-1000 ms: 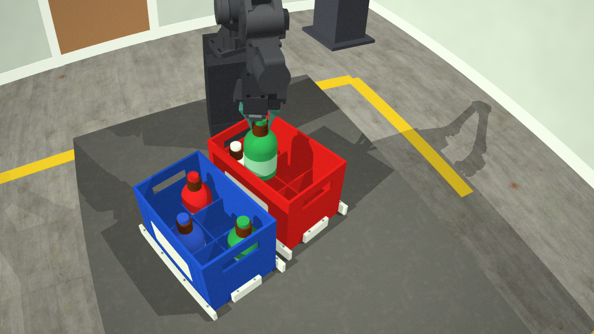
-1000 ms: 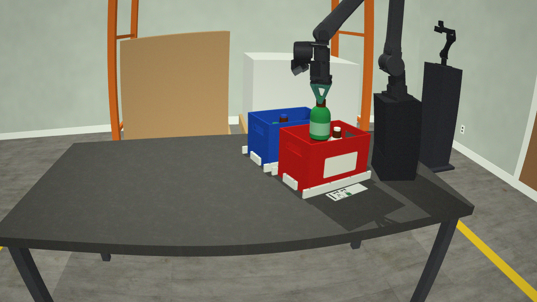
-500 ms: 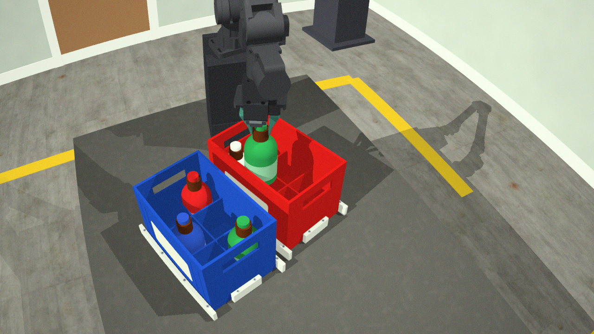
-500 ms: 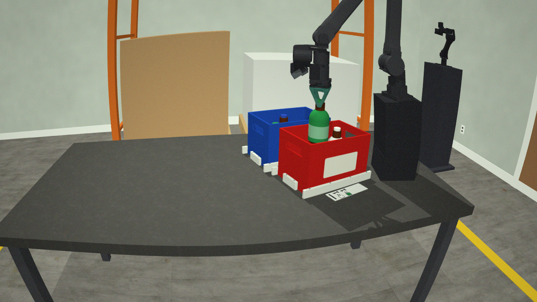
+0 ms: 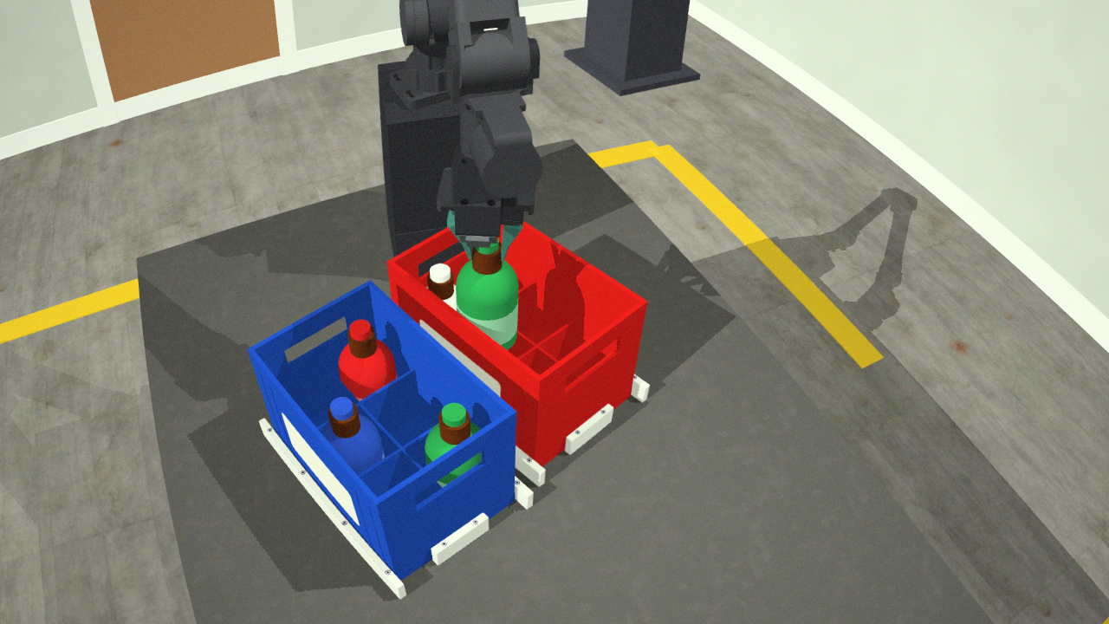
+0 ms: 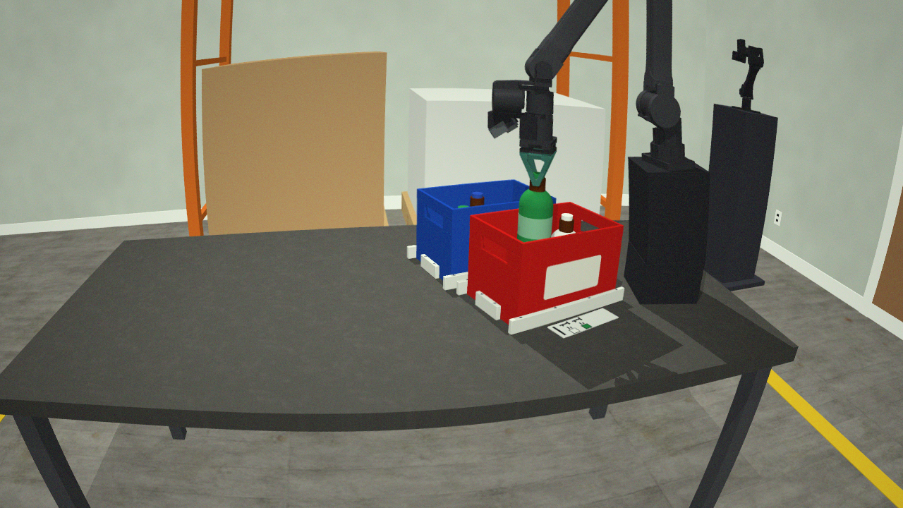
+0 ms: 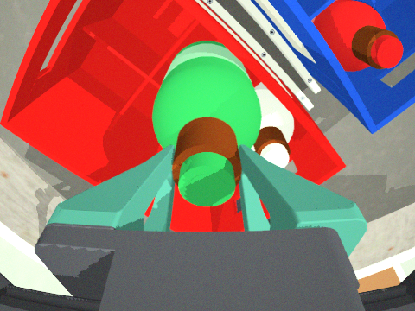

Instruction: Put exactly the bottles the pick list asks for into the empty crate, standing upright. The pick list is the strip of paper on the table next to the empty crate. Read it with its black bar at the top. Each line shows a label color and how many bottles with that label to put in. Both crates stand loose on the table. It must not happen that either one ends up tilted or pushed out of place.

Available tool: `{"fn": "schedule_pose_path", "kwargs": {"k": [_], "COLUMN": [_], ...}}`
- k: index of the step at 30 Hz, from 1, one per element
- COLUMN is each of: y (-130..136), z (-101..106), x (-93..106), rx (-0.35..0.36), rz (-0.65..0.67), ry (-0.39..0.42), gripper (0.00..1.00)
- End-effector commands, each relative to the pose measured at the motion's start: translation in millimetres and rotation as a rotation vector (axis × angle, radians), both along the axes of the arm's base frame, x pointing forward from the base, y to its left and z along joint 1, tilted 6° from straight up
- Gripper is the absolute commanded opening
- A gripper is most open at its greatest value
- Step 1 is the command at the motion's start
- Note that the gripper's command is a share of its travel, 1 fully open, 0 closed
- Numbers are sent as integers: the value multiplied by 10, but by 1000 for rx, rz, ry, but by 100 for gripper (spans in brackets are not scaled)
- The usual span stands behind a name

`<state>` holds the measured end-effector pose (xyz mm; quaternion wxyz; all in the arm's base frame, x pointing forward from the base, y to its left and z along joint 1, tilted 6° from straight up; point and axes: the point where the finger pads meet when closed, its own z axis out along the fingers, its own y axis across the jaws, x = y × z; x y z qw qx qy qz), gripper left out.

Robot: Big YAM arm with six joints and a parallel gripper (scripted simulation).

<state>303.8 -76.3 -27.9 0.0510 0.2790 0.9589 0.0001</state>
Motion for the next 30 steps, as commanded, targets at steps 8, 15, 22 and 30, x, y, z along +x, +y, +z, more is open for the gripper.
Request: {"fn": "schedule_pose_path", "kwargs": {"k": [8,15,22,30], "y": [-42,-17,-45,-24], "z": [-16,-150,-169,-264], "x": [128,40,159,93], "rx": [-8,-1,-6,-3], "rz": [-14,-13,-12,-12], "ry": [-38,-9,-29,-16], "gripper": [0,0,0,0]}}
